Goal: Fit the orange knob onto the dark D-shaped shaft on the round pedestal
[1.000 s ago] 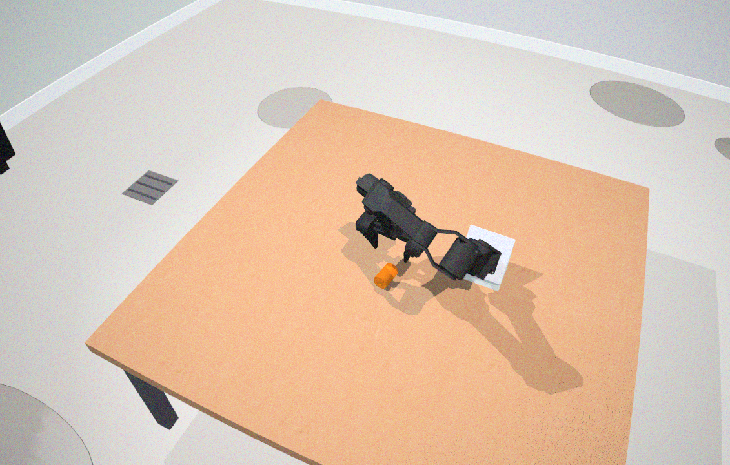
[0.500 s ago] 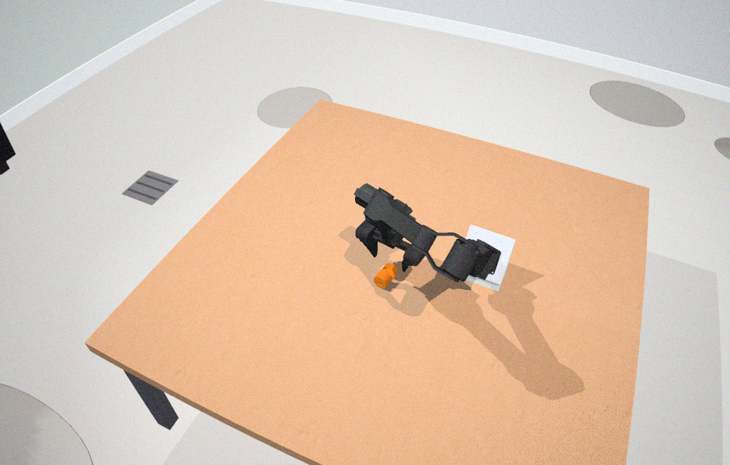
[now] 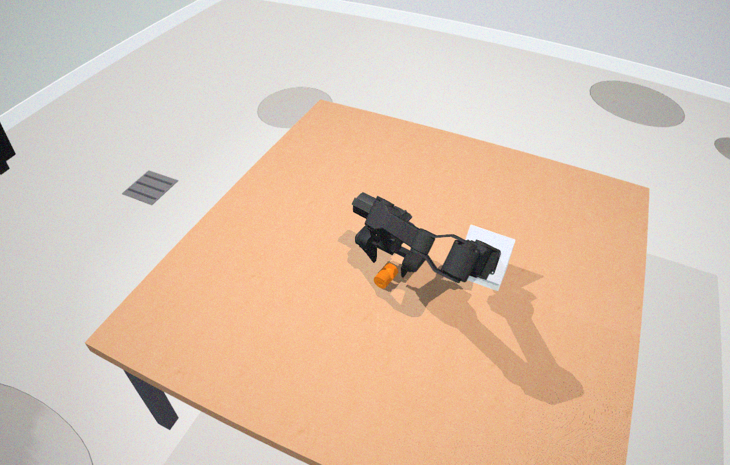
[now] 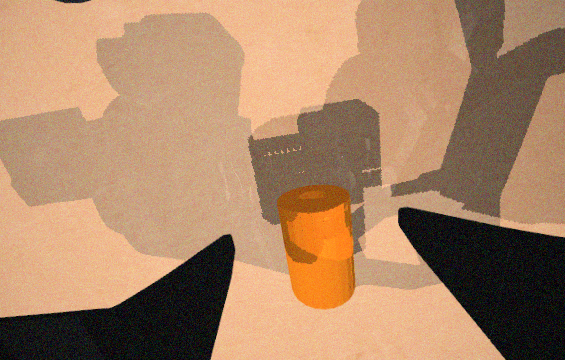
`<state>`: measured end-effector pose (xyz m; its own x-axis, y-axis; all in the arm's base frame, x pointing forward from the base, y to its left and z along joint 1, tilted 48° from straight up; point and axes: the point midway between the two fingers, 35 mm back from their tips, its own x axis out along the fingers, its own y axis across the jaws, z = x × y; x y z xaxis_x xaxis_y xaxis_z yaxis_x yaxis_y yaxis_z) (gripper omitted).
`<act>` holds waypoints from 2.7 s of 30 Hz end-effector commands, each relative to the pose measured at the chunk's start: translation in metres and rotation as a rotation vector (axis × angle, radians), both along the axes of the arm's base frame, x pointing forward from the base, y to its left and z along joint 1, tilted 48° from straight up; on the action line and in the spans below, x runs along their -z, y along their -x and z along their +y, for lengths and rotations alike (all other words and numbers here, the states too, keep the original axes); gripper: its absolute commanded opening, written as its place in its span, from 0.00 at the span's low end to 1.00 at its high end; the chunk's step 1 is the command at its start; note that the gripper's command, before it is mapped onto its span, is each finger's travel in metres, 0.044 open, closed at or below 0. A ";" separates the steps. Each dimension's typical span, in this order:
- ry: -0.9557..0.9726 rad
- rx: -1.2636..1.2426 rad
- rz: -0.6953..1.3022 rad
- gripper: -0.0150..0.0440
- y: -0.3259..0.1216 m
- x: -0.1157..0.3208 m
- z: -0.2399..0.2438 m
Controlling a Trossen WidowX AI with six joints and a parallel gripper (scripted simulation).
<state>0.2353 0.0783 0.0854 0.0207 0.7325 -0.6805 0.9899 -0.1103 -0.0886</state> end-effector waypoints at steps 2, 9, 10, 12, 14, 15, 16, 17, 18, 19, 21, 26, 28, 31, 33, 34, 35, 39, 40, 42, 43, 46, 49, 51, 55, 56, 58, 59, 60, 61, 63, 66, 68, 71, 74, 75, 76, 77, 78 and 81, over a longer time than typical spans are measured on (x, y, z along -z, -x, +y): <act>-0.005 0.003 0.003 1.00 0.001 0.005 0.006; -0.008 0.003 0.003 1.00 0.001 0.012 0.015; -0.008 0.003 0.003 1.00 0.001 0.013 0.016; -0.008 0.003 0.003 1.00 0.001 0.014 0.017; -0.008 0.003 0.003 0.91 0.001 0.014 0.017; -0.008 0.003 0.003 0.87 0.001 0.014 0.017; -0.008 0.003 0.003 0.82 0.001 0.014 0.017; -0.008 0.003 0.003 0.78 0.001 0.014 0.017; -0.008 0.003 0.003 0.73 0.001 0.014 0.017; -0.008 0.003 0.003 0.69 0.001 0.014 0.017; -0.008 0.003 0.003 0.66 0.001 0.014 0.017; -0.008 0.003 0.003 0.66 0.001 0.014 0.017; -0.008 0.003 0.003 0.65 0.001 0.014 0.017; -0.008 0.003 0.003 0.62 0.001 0.014 0.017; -0.008 0.003 0.003 0.59 0.001 0.014 0.017; -0.008 0.003 0.003 0.58 0.001 0.014 0.017; -0.008 0.003 0.003 0.57 0.001 0.014 0.017; -0.004 0.002 0.003 0.56 0.001 0.013 0.016; 0.003 0.001 0.004 0.56 0.001 0.013 0.016; 0.026 -0.002 0.006 0.56 0.001 0.012 0.016; 0.042 -0.004 0.008 0.56 0.001 0.011 0.016; 0.098 -0.009 0.013 0.56 0.001 0.007 0.016; 0.156 -0.015 0.019 0.56 0.000 0.003 0.016; 0.190 -0.018 0.023 0.56 0.000 0.001 0.017; 0.257 -0.024 0.031 0.56 0.000 -0.003 0.018; 0.274 -0.025 0.032 0.56 0.000 -0.004 0.018; 0.306 -0.028 0.036 0.56 -0.001 -0.006 0.018; 0.322 -0.030 0.038 0.56 -0.001 -0.007 0.019; 0.339 -0.031 0.040 0.56 -0.001 -0.008 0.019; 0.355 -0.033 0.041 0.56 -0.001 -0.010 0.019; 0.390 -0.036 0.045 0.56 -0.001 -0.012 0.020; 0.441 -0.041 0.051 0.56 -0.002 -0.015 0.021; 0.475 -0.044 0.054 0.56 -0.002 -0.017 0.022; 0.526 -0.049 0.060 0.56 -0.002 -0.020 0.023; 0.578 -0.053 0.066 0.56 -0.003 -0.023 0.025; 0.595 -0.055 0.067 0.56 -0.003 -0.024 0.026; 0.612 -0.056 0.069 0.56 -0.003 -0.025 0.026; 0.629 -0.058 0.071 0.56 -0.003 -0.026 0.027; 0.646 -0.060 0.073 0.56 -0.003 -0.027 0.028; 0.697 -0.064 0.079 0.56 -0.004 -0.030 0.029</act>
